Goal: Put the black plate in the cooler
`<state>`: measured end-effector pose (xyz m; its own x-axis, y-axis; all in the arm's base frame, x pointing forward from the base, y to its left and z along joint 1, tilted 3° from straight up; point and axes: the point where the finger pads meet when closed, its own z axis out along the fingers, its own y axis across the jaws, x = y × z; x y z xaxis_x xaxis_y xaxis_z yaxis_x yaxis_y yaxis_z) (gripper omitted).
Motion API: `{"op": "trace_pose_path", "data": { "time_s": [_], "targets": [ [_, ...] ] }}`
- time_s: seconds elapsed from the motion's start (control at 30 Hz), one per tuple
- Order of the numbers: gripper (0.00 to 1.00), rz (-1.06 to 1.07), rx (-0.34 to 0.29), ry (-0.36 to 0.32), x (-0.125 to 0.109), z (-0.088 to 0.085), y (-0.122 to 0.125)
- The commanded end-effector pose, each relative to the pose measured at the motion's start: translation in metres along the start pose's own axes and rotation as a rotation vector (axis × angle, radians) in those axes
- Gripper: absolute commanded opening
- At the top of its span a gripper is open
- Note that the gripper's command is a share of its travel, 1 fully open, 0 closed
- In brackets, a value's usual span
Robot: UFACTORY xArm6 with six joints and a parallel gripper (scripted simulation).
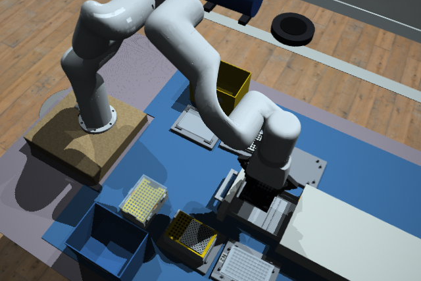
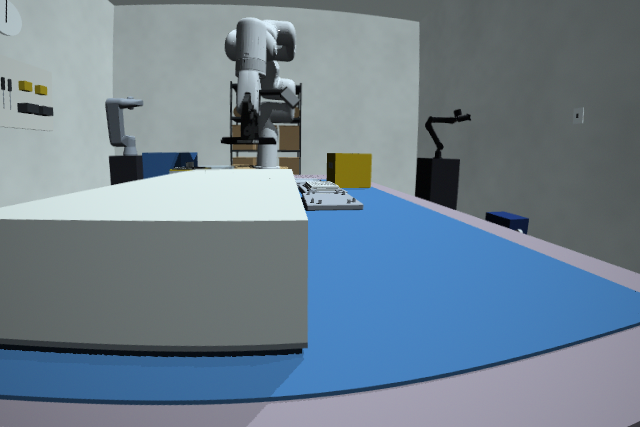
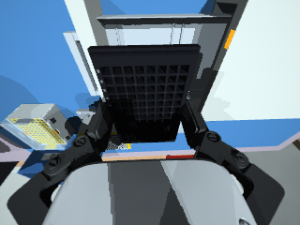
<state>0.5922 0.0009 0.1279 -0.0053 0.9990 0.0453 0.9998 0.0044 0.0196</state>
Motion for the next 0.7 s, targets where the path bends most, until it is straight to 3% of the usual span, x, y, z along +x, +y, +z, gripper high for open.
{"op": "trace_pose_path", "data": {
  "time_s": [0.0, 0.67],
  "targets": [
    [0.00, 0.000, -0.005, 0.000, 0.000, -0.002, 0.001],
    [0.00, 0.000, -0.005, 0.000, 0.001, 0.028, 0.002]
  ]
}}
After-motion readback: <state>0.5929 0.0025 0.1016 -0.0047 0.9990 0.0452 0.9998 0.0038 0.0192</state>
